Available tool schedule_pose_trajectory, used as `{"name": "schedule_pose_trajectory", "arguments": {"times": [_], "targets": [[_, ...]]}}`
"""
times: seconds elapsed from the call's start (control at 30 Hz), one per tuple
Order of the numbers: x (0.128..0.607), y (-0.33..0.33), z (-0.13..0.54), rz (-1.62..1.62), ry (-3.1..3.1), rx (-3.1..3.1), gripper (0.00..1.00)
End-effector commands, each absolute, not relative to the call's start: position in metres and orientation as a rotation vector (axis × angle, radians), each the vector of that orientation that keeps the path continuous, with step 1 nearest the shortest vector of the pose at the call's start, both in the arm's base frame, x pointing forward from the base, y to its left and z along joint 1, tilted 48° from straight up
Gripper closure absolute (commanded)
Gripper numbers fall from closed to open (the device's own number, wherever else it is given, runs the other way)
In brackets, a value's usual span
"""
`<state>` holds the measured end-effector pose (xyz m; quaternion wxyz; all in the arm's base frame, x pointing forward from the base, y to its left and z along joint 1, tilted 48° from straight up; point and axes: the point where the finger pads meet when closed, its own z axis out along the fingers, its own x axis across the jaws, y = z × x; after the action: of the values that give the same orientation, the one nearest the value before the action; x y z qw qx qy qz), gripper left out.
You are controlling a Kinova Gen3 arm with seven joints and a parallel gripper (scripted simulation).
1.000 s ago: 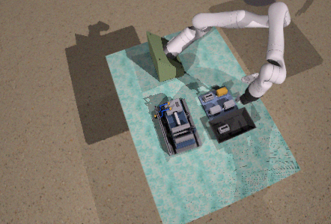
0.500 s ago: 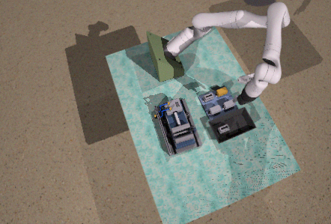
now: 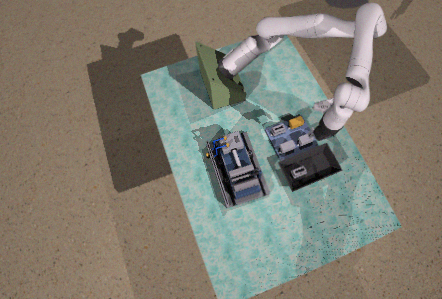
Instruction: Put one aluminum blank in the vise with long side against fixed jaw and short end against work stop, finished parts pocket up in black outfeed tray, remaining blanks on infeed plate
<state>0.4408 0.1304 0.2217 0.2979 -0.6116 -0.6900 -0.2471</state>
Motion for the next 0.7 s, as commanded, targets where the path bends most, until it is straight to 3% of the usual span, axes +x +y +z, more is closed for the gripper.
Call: {"name": "schedule_pose_trajectory", "arguments": {"times": [0.0,0.67], "targets": [[0.4422,0.1265,0.2188,-0.671,-1.830,-1.628,0.00],[0.4420,0.1166,0.2103,-0.703,-1.802,-1.646,0.00]]}}
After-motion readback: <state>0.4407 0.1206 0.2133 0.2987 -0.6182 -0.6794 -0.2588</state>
